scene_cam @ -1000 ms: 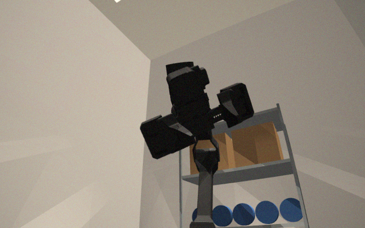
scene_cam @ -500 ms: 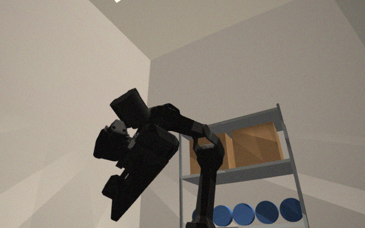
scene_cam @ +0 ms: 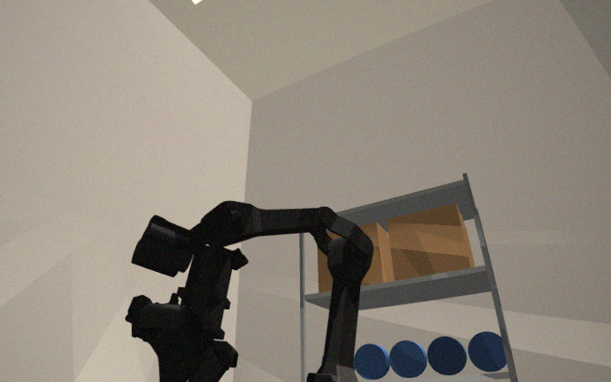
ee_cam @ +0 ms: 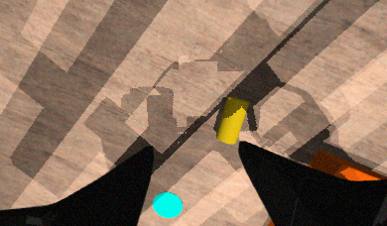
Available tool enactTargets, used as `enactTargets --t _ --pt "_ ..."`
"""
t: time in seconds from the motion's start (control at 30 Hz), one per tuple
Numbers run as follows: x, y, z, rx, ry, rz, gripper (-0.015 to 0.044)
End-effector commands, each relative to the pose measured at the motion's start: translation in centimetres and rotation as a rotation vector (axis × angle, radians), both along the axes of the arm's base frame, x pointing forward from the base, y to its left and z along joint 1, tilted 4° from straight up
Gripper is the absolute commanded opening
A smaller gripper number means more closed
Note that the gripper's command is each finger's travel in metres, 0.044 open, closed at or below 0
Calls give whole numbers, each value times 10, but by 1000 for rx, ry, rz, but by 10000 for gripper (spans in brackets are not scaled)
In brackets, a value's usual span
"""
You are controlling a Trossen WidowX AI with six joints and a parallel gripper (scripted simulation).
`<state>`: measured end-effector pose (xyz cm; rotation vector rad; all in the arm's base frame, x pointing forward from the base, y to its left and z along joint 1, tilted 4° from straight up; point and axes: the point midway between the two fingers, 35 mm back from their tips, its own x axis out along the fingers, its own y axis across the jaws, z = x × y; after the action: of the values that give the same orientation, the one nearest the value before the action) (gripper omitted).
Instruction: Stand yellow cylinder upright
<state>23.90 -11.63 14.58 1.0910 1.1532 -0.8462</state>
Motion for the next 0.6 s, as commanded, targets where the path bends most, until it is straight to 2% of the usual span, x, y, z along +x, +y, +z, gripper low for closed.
enactTargets --t 0.0,0.37,0.57 --pt "-32 -17 -16 45 133 -180 309" --pt "-43 -22 -22 59 174 -241 309" --pt "-34 -23 -82 59 174 -241 309"
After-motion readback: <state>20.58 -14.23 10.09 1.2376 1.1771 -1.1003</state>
